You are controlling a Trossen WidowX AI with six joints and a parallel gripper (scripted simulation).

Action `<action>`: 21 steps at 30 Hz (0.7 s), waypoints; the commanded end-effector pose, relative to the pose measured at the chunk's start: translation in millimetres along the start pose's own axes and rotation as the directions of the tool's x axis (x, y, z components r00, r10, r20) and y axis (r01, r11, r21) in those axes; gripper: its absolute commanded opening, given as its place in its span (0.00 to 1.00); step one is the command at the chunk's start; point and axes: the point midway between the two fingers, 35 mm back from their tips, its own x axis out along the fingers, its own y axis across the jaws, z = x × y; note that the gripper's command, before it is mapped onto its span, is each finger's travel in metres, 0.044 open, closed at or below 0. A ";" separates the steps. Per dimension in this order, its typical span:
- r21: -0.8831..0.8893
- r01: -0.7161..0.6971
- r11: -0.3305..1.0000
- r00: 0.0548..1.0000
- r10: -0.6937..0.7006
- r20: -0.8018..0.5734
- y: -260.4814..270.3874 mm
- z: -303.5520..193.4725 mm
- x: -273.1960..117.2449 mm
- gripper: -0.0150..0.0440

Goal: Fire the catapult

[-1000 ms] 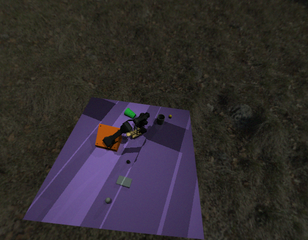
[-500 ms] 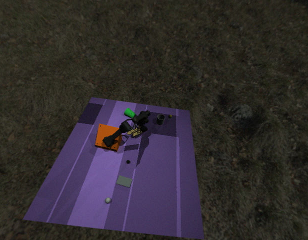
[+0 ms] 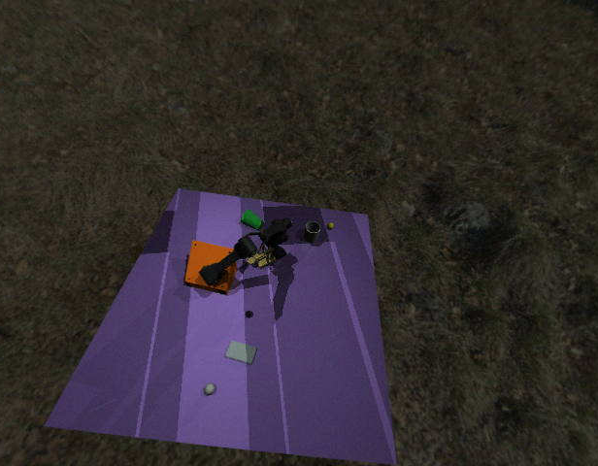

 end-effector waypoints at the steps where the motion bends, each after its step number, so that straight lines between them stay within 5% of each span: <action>1: -0.005 0.003 1.000 1.000 -0.003 0.010 -0.5 0.9 2.6 0.25; 11: 0.000 0.000 1.000 1.000 0.000 0.000 -0.1 -0.3 8.1 0.25; 21: 0.000 0.000 1.000 1.000 0.000 0.000 -0.1 -0.3 8.1 0.70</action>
